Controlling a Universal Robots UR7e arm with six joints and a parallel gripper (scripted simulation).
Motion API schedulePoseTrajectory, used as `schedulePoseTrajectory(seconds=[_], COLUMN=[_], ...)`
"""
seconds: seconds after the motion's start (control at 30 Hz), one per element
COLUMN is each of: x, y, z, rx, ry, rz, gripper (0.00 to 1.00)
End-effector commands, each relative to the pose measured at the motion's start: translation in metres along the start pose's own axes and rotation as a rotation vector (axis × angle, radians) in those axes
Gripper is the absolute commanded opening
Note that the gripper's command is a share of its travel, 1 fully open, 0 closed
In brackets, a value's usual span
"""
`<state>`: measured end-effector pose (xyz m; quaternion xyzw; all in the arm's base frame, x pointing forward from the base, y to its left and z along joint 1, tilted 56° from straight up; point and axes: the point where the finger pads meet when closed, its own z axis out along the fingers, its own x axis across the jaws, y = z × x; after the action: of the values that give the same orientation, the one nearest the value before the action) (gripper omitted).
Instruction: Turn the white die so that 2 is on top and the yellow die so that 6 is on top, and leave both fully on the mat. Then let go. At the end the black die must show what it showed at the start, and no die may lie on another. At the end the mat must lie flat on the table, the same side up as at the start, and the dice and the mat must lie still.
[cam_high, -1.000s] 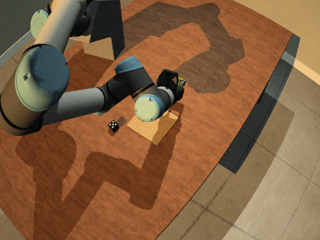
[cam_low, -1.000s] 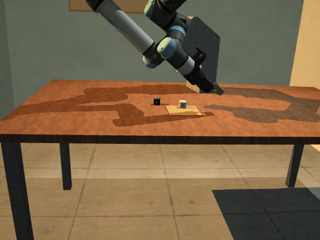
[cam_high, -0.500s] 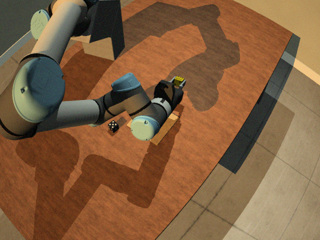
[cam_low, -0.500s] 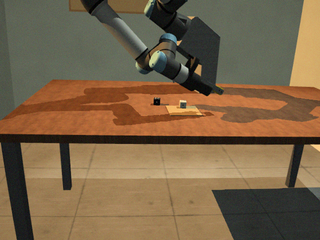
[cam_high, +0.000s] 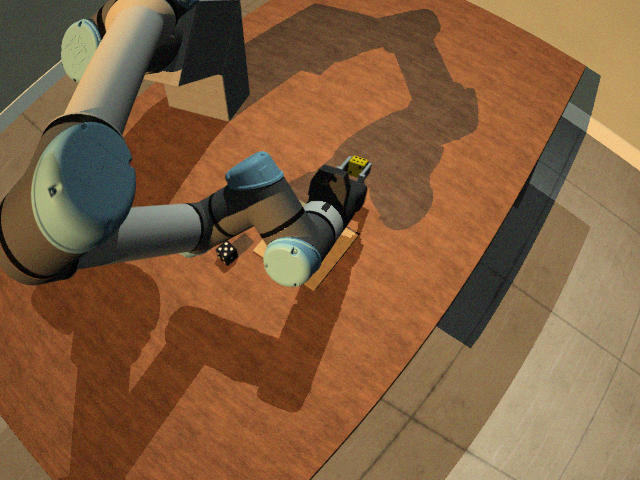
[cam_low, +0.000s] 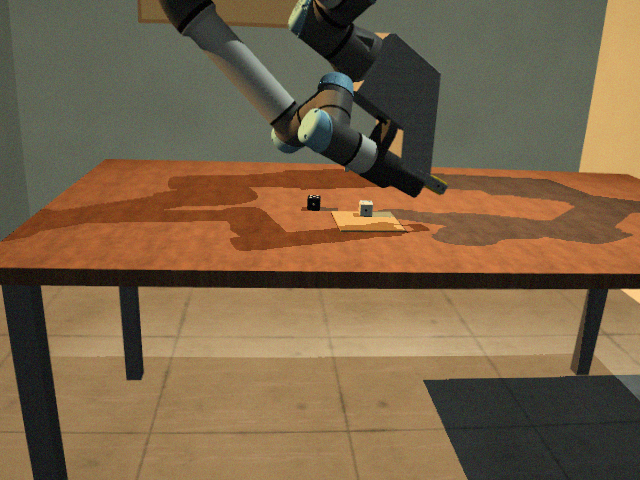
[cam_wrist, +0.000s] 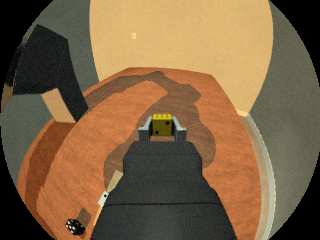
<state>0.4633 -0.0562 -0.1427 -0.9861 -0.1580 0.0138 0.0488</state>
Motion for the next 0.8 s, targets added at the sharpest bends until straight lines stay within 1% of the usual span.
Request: schedulePoseTrajectory(seconds=[0.0, 0.13, 0.2, 0.47, 0.77], x=[0.0, 0.0, 0.0, 0.0, 0.0], y=[0.013, 0.025, 0.025, 0.046, 0.05], z=[0.007, 0.014, 0.014, 0.025, 0.028], rx=[0.0, 0.0, 0.0, 0.0, 0.0], ry=[-0.001, -0.001, -0.001, -0.001, -0.001], rz=[-0.001, -0.001, -0.001, -0.001, -0.001], gripper=[0.57, 0.57, 0.57, 0.57, 0.57])
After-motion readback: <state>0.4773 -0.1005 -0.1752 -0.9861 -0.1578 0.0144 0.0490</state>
